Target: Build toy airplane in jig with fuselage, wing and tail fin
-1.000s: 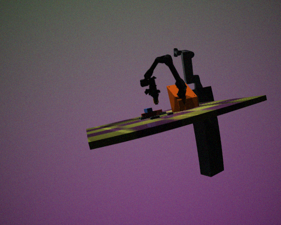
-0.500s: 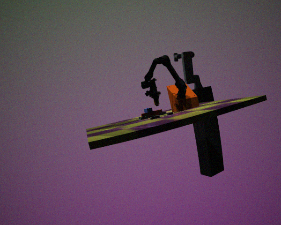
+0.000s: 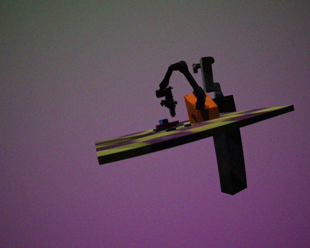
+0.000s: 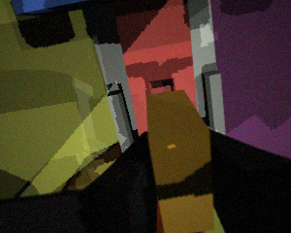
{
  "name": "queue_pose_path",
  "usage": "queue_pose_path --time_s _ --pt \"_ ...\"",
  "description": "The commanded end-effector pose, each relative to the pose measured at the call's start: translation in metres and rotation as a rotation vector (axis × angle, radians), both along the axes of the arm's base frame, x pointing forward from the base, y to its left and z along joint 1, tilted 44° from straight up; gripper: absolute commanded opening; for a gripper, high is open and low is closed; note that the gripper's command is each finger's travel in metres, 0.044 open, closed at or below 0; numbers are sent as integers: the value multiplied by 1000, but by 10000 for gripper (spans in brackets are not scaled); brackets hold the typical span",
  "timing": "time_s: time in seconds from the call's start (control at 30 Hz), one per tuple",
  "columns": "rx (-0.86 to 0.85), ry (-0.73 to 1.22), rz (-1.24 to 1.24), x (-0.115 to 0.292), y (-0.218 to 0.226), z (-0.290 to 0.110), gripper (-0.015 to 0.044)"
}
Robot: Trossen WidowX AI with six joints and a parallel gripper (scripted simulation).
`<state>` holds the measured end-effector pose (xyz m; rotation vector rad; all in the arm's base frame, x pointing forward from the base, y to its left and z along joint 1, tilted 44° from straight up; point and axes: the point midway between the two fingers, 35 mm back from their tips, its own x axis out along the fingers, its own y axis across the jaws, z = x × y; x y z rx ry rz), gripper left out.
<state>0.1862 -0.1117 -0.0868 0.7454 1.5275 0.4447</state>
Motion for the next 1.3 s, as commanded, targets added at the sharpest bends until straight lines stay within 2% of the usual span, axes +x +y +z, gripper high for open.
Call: queue_pose_path --time_s 0.0,1.27 --pt "-4 -3 6 0 -1 -1 65" --pt "-3 -4 6 1 26 -31 65"
